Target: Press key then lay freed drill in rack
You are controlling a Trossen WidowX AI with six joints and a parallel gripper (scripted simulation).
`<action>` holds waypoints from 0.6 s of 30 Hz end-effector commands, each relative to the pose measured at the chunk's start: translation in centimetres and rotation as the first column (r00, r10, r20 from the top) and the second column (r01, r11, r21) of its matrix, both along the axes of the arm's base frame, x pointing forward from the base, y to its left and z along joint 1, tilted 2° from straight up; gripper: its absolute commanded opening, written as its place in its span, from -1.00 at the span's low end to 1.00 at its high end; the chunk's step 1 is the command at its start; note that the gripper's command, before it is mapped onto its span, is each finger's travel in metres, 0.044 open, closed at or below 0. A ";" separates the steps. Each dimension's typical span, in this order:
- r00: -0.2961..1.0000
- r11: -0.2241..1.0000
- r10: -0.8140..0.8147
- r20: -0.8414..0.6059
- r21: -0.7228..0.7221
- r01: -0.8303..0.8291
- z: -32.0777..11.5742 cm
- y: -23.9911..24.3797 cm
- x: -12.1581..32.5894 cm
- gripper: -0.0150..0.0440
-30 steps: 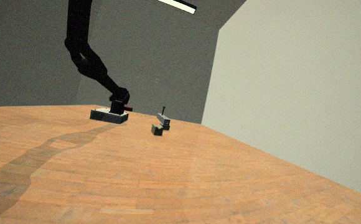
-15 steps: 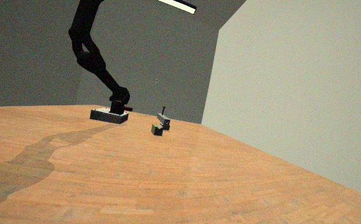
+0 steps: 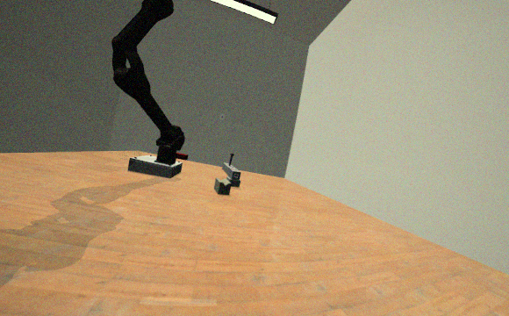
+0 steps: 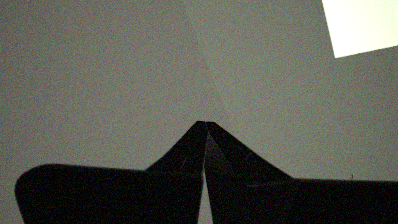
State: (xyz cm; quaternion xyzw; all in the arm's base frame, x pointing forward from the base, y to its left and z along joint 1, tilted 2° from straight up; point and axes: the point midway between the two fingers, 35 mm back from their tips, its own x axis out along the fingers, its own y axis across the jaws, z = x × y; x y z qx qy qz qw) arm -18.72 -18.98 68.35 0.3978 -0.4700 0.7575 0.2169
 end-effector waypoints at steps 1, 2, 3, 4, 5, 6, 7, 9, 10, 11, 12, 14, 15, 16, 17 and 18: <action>0.991 0.991 -0.074 -0.110 -0.121 0.061 1.9 6.1 2.6 -0.49; 0.987 0.987 -0.093 -0.131 -0.145 0.074 2.2 7.2 3.2 -0.49; 0.982 0.982 -0.113 -0.154 -0.171 0.086 2.5 8.4 3.9 -0.49; 0.974 0.975 -0.136 -0.180 -0.199 0.099 2.8 9.8 4.7 -0.49; 0.966 0.967 -0.161 -0.205 -0.229 0.112 3.1 11.1 5.6 -0.49; 0.956 0.958 -0.186 -0.228 -0.258 0.125 3.3 12.5 6.5 -0.49; 0.944 0.948 -0.212 -0.251 -0.287 0.137 3.4 13.8 7.4 -0.49; 0.918 0.925 -0.267 -0.293 -0.346 0.158 3.6 16.4 9.3 -0.49; 0.903 0.911 -0.295 -0.312 -0.376 0.168 3.6 17.6 10.3 -0.49; 0.887 0.897 -0.323 -0.329 -0.404 0.176 3.5 18.8 11.3 -0.49; 0.870 0.882 -0.352 -0.345 -0.433 0.184 3.4 20.0 12.3 -0.49; 0.829 0.847 -0.418 -0.372 -0.489 0.209 3.1 22.4 14.5 -0.49; 0.806 0.827 -0.452 -0.382 -0.517 0.219 2.8 23.5 15.6 -0.49; 0.781 0.806 -0.486 -0.391 -0.545 0.229 2.6 24.7 16.8 -0.49; 0.755 0.784 -0.520 -0.398 -0.574 0.237 2.2 25.7 18.0 -0.49; 0.728 0.760 -0.554 -0.404 -0.602 0.245 1.8 26.8 19.2 -0.49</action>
